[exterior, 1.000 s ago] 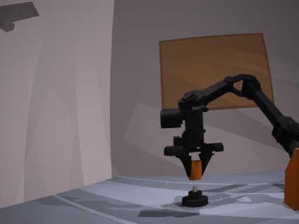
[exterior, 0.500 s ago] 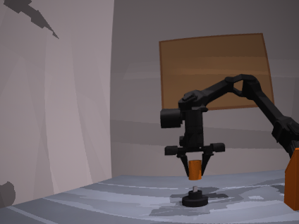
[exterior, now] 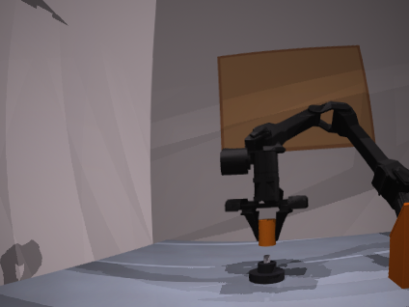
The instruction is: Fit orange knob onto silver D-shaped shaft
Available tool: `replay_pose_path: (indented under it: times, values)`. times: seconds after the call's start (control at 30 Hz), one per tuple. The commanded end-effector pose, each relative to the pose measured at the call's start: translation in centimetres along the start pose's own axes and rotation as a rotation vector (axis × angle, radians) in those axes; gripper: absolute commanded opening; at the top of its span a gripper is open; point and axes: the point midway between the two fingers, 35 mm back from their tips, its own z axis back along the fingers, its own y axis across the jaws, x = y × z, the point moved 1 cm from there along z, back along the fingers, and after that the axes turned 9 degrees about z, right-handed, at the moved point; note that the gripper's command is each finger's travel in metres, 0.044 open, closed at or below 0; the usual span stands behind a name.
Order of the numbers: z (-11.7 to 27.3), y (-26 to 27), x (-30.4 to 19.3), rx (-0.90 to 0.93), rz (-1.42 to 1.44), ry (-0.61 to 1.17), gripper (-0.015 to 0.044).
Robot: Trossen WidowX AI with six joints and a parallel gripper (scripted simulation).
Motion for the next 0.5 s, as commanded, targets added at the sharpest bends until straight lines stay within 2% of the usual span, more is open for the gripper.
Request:
replay_pose_path:
  times: [0.0, 0.47]
  values:
    - [-0.01, -0.14, -0.09, 0.002, -0.110, -0.005, 0.0000]
    - [-0.01, -0.08, -0.48, 0.003, -0.467, -0.005, 0.0000]
